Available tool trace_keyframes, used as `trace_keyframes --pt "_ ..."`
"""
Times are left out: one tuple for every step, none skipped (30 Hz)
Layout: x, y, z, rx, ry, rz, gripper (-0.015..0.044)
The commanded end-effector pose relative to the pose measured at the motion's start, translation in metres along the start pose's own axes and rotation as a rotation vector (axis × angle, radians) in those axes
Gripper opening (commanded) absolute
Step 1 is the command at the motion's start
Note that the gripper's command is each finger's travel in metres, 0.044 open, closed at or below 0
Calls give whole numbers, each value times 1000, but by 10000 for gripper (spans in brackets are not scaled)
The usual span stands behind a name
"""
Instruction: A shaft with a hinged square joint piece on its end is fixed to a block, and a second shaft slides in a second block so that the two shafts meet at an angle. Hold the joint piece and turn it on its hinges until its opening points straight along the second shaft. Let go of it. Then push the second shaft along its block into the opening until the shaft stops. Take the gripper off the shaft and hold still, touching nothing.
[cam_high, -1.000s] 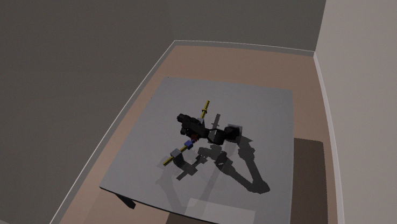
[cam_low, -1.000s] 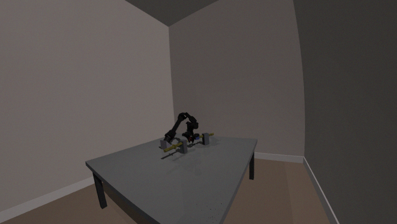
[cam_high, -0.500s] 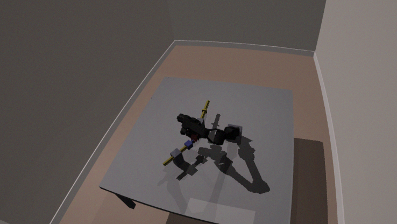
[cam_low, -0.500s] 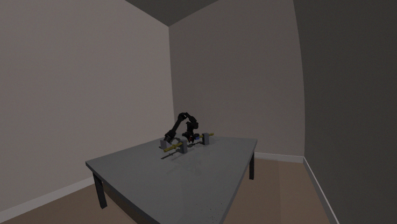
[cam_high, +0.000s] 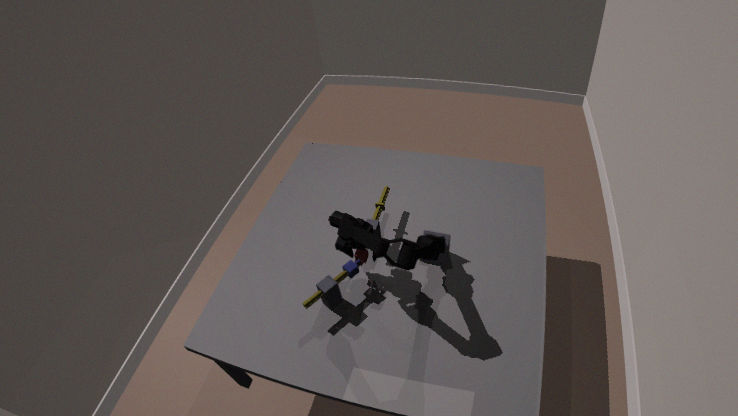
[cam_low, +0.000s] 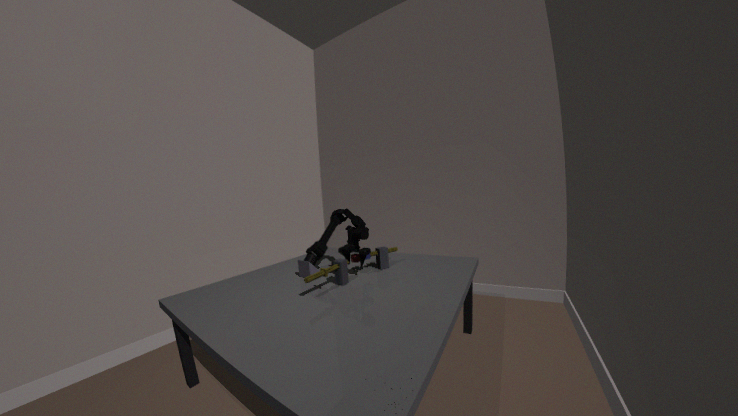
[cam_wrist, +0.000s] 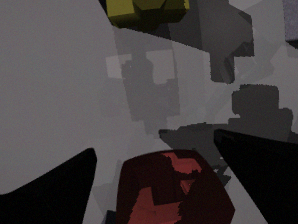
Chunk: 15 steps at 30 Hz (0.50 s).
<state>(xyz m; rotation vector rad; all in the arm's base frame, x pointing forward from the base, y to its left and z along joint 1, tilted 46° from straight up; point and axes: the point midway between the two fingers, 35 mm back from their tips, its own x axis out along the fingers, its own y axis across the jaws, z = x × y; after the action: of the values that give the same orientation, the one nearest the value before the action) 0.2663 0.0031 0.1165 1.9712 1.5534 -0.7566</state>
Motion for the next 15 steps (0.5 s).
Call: trace_keyframes --pt "0 0 0 0 -1 0 440" --pt "0 0 0 0 -1 0 440" --pt "0 0 0 0 -1 0 440" --pt "0 0 0 0 -1 0 440" --pt "0 0 0 0 -1 0 440" --pt "0 0 0 0 -1 0 440" --pt "0 0 0 0 -1 0 440" --pt "-2 0 0 0 -6 0 440" --pt "-6 0 0 1 -20 1 440" --pt "-14 0 -1 1 -45 1 440" --pt "-22 0 -2 2 -69 1 440" --pt "-27 0 -3 2 -84 1 440" --pt "-28 0 -3 3 -89 1 440" --pt "-28 0 -3 3 -89 1 440" --pt "-28 0 -3 3 -89 1 440"
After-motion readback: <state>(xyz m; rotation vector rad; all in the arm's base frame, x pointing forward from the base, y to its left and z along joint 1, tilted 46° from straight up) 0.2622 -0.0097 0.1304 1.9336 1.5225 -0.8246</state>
